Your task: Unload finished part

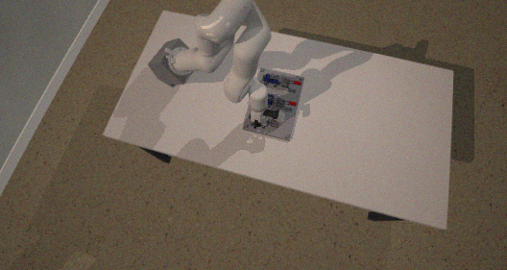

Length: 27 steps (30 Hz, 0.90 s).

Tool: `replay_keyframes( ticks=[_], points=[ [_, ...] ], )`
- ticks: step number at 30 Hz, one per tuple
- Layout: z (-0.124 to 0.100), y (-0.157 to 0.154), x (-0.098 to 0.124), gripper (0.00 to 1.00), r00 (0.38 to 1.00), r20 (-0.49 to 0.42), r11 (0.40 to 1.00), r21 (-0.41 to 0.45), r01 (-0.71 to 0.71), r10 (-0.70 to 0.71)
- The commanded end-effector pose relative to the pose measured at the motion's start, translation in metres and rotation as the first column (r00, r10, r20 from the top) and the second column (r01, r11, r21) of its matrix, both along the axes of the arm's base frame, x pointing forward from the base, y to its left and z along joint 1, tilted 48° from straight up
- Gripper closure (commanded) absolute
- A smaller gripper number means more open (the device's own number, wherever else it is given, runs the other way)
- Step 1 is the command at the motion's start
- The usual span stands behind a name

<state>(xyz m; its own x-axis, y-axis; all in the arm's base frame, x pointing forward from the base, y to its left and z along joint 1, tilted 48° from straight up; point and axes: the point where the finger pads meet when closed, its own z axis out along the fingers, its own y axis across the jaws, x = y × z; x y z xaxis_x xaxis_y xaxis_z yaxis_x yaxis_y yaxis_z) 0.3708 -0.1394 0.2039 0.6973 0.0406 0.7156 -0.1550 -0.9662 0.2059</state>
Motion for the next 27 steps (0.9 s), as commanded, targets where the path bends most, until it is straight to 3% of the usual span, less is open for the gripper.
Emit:
replay_keyframes(
  ticks=[1,27],
  points=[
    [0.001,0.000,0.000,1.00,1.000,0.002,1.000,-0.001,0.000,0.000],
    [0.014,0.005,-0.014,1.00,1.000,0.002,1.000,-0.001,0.000,0.000]
  ],
)
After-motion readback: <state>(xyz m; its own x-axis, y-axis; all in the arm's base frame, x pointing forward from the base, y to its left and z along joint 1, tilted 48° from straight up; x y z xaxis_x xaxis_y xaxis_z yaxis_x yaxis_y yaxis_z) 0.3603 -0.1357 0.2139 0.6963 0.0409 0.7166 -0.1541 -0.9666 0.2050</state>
